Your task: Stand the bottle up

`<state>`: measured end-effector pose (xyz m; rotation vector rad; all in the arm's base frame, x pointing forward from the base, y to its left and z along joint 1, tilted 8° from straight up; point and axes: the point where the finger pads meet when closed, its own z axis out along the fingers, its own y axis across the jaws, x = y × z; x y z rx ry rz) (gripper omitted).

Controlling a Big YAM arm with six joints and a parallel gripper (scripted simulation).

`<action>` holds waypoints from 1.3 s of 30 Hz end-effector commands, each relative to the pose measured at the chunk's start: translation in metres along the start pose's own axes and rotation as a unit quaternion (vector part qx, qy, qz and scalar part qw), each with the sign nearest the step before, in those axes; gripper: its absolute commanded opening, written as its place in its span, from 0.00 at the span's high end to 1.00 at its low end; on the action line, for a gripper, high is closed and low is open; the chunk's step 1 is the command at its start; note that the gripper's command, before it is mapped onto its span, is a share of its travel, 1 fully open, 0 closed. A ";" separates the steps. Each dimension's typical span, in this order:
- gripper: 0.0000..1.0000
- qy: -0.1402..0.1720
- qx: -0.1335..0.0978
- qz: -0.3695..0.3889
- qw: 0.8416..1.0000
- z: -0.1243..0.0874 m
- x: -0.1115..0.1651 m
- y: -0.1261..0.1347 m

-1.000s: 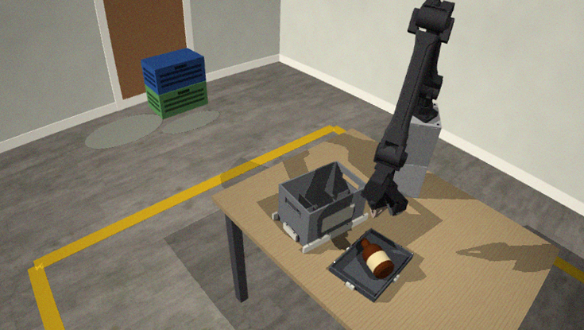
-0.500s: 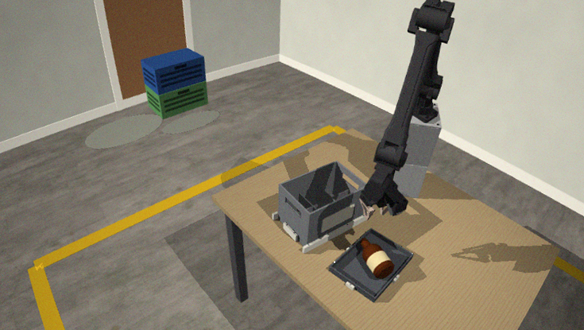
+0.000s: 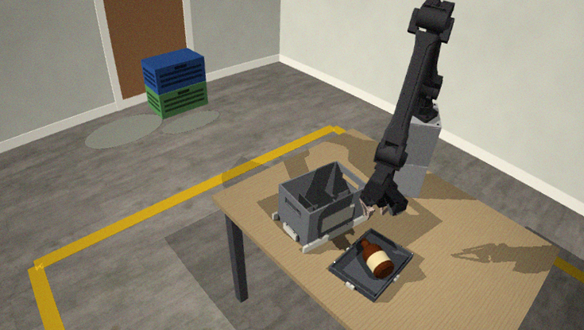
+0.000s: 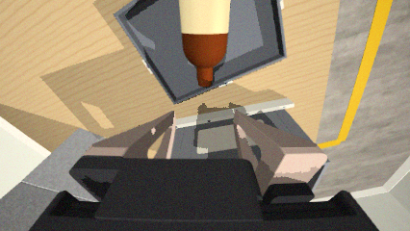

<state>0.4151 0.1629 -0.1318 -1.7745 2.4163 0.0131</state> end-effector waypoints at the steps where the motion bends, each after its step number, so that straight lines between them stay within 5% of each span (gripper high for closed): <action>1: 0.39 -0.008 0.010 -0.009 1.000 -0.006 -0.008 -0.006; 19: 0.39 -0.008 0.009 -0.009 1.000 0.012 -0.012 -0.008; 39: 0.39 -0.006 0.007 -0.001 1.000 0.069 -0.009 -0.005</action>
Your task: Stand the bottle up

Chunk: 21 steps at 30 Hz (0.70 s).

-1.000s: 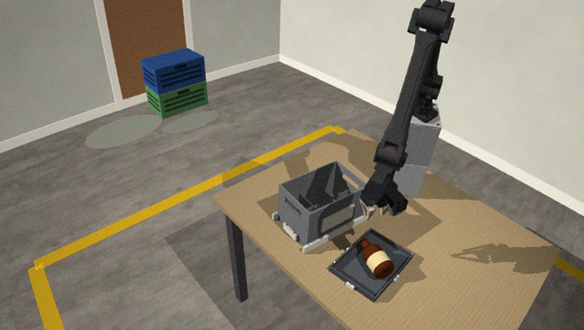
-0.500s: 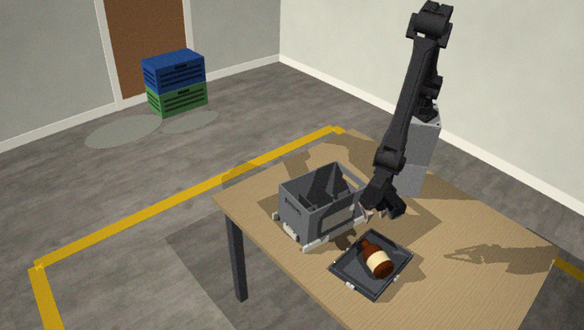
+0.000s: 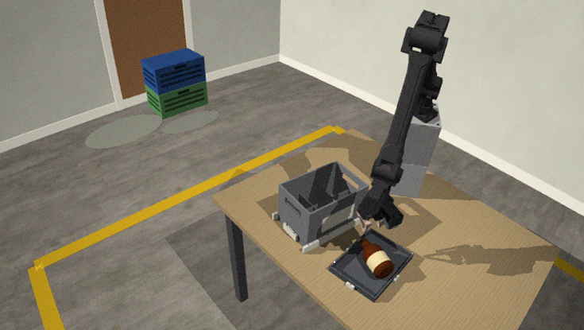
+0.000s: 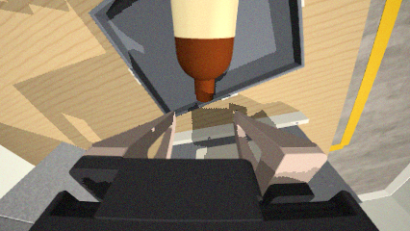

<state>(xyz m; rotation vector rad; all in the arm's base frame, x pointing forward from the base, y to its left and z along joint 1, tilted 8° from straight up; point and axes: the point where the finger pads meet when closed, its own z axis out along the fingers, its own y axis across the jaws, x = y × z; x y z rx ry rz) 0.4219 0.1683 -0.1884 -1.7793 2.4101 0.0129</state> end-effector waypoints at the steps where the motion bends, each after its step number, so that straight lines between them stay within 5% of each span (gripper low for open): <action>1: 0.39 -0.005 0.007 0.001 1.000 0.016 -0.009 -0.004; 21: 0.39 -0.003 0.005 0.001 1.000 0.061 -0.007 -0.002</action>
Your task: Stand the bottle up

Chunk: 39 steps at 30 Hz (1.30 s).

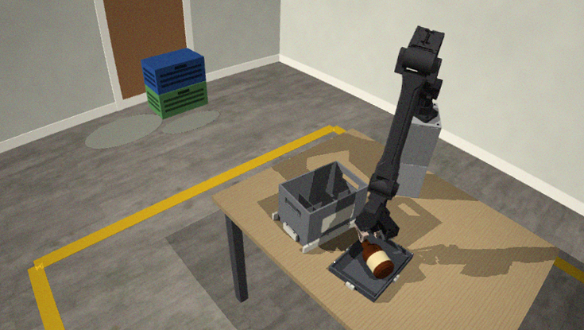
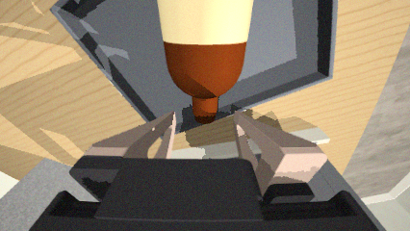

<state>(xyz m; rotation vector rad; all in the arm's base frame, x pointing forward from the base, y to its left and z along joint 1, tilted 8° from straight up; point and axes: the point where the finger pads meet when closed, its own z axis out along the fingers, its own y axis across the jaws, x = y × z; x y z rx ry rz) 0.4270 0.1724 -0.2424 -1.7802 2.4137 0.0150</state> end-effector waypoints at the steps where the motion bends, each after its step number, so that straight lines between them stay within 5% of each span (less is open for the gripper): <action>1: 0.39 -0.004 0.007 0.000 1.000 0.007 -0.008 -0.003; 39: 0.39 -0.003 0.005 0.000 1.000 0.007 -0.007 -0.001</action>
